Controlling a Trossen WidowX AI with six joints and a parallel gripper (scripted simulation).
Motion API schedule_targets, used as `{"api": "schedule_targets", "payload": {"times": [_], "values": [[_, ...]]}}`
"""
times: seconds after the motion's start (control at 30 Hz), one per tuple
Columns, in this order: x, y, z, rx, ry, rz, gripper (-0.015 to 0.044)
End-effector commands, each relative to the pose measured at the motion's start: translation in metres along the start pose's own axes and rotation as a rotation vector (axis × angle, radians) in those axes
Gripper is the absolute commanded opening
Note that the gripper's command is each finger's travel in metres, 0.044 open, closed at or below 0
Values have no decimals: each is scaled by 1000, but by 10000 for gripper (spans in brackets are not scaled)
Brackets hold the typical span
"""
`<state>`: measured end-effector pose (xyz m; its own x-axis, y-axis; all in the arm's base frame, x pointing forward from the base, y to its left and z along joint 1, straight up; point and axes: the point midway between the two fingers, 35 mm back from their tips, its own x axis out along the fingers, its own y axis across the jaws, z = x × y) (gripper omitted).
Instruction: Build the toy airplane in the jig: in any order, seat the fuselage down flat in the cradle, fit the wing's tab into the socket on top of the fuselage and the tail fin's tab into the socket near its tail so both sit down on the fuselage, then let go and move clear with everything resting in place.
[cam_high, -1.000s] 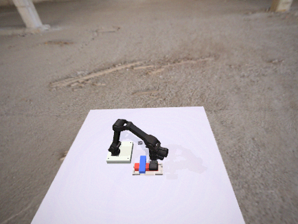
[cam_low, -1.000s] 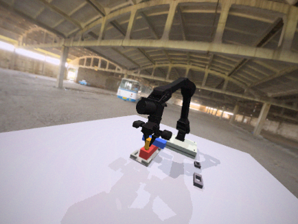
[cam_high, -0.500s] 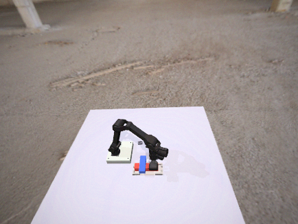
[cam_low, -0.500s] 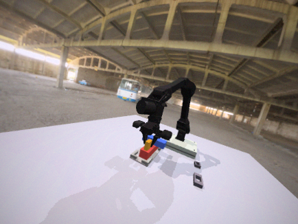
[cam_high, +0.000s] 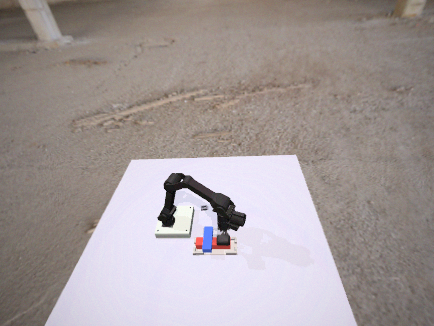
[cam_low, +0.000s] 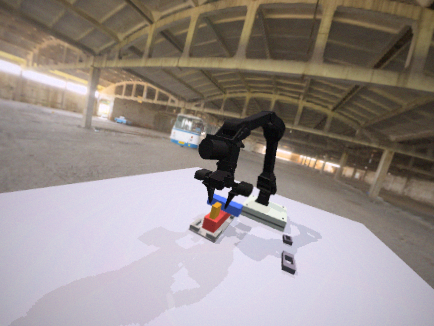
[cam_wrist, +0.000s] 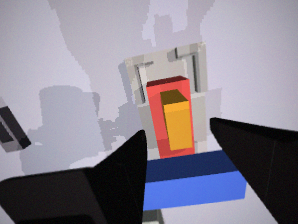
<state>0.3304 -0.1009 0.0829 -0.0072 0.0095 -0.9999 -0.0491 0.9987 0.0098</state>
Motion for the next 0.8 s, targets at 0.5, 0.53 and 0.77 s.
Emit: {"api": "schedule_targets", "payload": {"times": [0.5, 0.53, 0.77], "values": [[-66, 1, 2, -3, -32, -17, 260], [-66, 1, 2, -3, -32, -17, 260], [-66, 1, 2, -3, -32, -17, 260]]}}
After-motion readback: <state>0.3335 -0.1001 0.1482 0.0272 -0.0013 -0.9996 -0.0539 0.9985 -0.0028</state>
